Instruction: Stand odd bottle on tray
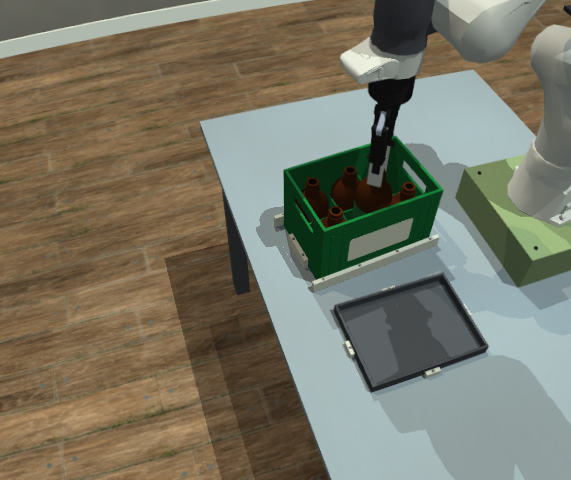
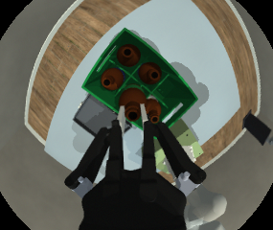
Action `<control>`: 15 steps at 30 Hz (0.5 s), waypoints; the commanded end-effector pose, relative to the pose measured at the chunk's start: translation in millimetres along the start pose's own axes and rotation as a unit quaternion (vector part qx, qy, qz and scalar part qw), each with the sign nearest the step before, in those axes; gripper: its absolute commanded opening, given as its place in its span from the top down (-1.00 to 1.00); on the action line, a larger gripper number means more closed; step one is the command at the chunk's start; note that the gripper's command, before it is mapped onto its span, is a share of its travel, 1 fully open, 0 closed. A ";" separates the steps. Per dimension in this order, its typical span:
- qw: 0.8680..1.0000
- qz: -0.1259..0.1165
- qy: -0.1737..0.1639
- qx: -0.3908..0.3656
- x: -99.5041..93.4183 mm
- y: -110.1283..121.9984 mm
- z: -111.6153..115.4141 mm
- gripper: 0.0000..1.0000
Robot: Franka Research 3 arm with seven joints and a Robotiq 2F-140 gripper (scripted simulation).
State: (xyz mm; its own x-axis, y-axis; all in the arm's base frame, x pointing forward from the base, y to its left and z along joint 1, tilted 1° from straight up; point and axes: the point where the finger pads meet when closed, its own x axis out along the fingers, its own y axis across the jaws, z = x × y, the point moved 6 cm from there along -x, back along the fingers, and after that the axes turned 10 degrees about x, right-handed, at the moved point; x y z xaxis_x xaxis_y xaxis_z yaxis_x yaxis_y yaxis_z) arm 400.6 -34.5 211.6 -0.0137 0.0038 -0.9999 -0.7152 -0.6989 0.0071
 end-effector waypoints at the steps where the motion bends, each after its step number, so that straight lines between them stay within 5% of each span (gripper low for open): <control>1: 1.000 -0.002 0.002 0.004 -2.4 -0.8 -1.2 0.80; 15: 1.000 -0.002 0.002 0.004 -2.4 -0.8 -1.2 0.80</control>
State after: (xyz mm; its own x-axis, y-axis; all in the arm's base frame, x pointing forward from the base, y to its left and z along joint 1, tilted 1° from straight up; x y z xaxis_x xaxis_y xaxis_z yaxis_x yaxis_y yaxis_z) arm 400.6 -34.6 211.7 -0.0137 0.0037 -0.9999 -0.7152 -0.6989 0.0072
